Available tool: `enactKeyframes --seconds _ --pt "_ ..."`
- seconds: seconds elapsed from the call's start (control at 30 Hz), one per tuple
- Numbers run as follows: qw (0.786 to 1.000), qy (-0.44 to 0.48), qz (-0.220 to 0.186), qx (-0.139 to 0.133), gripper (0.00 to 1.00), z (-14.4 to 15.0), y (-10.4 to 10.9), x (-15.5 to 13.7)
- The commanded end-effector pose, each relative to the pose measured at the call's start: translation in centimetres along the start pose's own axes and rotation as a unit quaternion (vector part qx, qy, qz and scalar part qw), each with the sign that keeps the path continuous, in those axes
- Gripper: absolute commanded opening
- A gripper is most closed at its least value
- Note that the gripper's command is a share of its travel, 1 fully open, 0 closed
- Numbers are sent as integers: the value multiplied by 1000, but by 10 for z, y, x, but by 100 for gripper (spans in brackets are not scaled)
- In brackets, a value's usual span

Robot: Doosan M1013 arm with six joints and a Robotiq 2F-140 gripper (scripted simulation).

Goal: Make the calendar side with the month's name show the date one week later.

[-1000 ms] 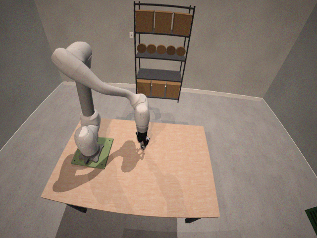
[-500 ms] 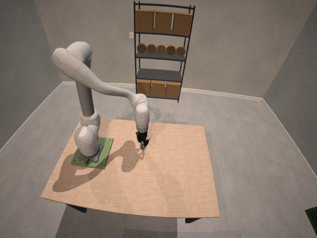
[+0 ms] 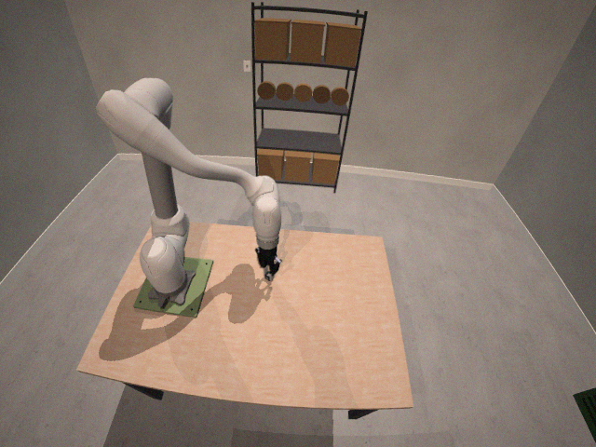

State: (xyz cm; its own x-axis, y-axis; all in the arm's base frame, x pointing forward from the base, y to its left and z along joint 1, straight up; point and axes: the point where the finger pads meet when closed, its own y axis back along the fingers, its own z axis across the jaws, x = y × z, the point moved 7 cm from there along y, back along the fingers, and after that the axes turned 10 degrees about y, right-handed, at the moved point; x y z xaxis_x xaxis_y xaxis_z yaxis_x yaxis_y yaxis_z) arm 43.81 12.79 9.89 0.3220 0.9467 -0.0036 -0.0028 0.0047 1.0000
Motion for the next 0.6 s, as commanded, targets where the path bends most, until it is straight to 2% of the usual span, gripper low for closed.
enactKeyframes --seconds 0.0,0.57 --pt "1000 0 0 0 24 0 0 0" --pt "1000 0 0 0 35 0 0 0"
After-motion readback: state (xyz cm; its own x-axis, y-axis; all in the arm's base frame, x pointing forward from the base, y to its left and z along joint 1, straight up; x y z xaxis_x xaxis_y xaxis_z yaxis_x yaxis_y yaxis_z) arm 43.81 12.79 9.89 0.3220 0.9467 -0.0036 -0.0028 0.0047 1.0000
